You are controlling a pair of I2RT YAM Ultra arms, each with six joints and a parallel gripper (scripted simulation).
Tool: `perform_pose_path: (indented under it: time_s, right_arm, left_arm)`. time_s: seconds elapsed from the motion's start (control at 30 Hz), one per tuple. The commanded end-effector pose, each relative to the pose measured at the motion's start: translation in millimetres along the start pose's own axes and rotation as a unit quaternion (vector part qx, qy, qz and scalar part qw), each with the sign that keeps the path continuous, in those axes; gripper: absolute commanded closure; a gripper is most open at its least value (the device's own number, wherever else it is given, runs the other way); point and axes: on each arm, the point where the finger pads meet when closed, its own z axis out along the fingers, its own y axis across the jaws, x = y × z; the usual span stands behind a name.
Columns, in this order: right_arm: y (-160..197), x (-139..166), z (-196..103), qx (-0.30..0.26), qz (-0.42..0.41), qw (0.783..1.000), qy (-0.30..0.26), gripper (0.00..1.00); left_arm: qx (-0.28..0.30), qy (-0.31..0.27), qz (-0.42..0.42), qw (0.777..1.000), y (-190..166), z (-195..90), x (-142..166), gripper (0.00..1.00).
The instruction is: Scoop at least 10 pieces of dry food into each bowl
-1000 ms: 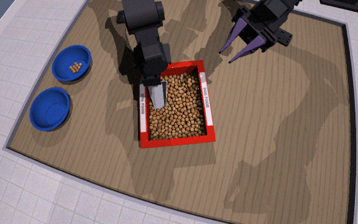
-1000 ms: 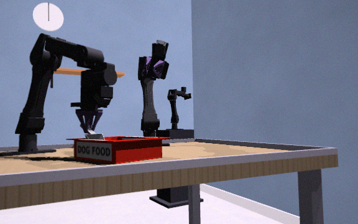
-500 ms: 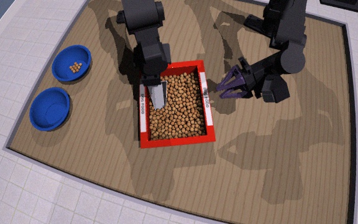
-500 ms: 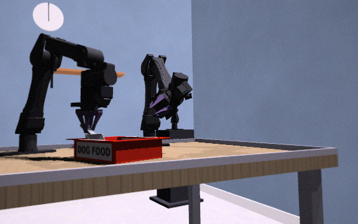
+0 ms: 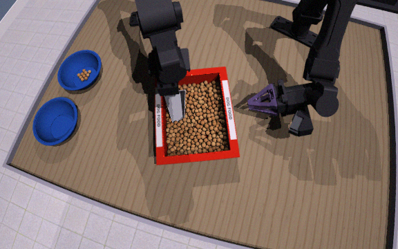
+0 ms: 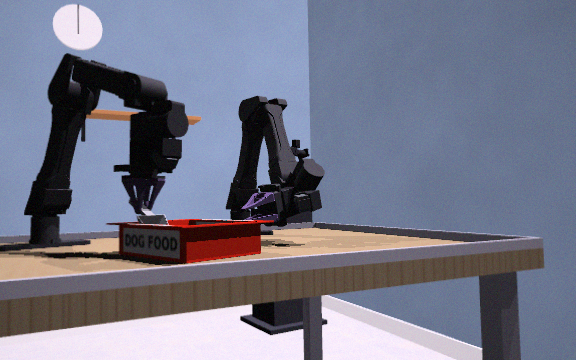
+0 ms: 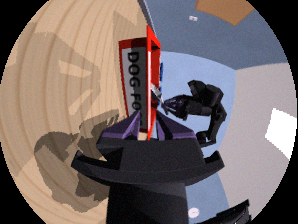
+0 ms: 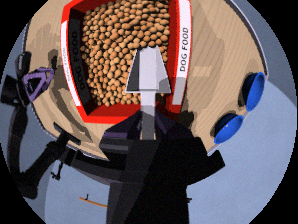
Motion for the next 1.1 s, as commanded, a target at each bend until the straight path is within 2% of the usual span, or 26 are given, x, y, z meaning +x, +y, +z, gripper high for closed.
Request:
perform_pose_path:
  time_s: [0.0,0.03,0.07,0.27,0.33,0.47,0.57,1.0,1.07]
  right_arm:
    - [5,-6,-16,-0.004,-0.004,1.0,-0.023,1.0]
    - [5,-6,-16,-0.004,-0.004,1.0,-0.023,1.0]
    - [5,-6,-16,-0.004,-0.004,1.0,-0.023,1.0]
    - [5,-6,-16,-0.004,-0.004,1.0,-0.023,1.0]
    - [5,-6,-16,-0.004,-0.004,1.0,-0.023,1.0]
    - [5,-6,-16,-0.004,-0.004,1.0,-0.023,1.0]
    - [5,-6,-16,-0.004,-0.004,1.0,-0.023,1.0]
    - [5,-6,-16,-0.004,-0.004,1.0,-0.023,1.0]
    - [5,-6,-16,-0.004,-0.004,1.0,-0.023,1.0]
  left_arm:
    - [0.022,-0.005,0.005,1.0,-3,-4,-1,0.74]
    - [0.019,0.0,0.01,1.0,-4,2,2,0.74]
    - [0.001,0.003,-0.019,1.0,9,5,8,0.74]
    - [0.008,-0.001,0.002,1.0,-3,9,0,0.74]
    - [0.003,0.001,-0.013,1.0,6,12,5,0.74]
    - [0.011,-0.003,0.006,1.0,-6,11,0,0.74]
    - [0.007,0.0,0.0,1.0,1,18,-1,0.74]
    - [0.012,-0.002,0.015,1.0,-8,30,-6,0.74]
    - [0.007,0.002,-0.003,1.0,3,32,4,0.74]
